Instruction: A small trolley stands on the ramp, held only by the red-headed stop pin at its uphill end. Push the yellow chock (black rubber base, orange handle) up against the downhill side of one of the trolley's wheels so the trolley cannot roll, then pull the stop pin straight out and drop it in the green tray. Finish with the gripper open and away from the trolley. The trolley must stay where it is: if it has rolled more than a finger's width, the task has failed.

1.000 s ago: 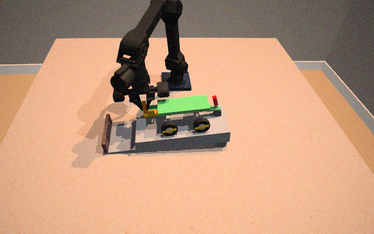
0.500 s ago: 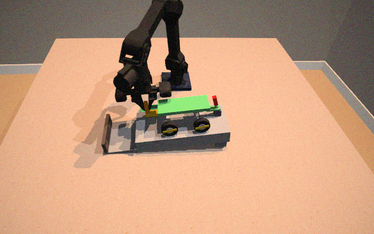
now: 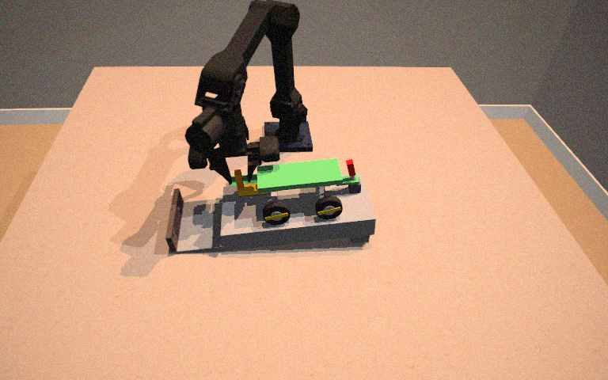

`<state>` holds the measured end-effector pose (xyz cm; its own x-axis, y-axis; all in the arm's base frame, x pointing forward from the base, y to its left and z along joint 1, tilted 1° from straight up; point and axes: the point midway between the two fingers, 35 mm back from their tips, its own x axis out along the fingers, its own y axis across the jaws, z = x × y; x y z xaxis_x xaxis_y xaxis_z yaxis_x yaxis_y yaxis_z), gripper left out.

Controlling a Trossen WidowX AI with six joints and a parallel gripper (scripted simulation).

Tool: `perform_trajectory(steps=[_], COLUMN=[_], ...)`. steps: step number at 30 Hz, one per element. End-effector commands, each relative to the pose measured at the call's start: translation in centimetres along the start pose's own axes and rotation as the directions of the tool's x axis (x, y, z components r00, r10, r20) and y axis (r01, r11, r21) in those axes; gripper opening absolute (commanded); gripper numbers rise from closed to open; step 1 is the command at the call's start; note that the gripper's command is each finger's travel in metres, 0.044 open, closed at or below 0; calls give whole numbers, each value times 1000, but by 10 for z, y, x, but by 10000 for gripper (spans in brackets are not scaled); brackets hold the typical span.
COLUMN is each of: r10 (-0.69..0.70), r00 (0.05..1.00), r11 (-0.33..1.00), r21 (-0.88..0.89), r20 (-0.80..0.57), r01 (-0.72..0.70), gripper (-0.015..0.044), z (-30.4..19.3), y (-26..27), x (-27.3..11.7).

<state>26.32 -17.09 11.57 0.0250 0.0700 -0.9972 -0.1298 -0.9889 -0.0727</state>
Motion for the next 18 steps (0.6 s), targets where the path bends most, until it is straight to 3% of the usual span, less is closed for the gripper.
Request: perform_trajectory(steps=[1,16,18], r10=[-3,-7,-1], r00=[1000,1000,1000], r11=[1000,1000,1000], r21=[-1,0,3], r20=[0,0,0], r01=[3,7,1], gripper=[190,190,242], z=[0,0,1], y=[0,1,1], x=[-8,-58,-51])
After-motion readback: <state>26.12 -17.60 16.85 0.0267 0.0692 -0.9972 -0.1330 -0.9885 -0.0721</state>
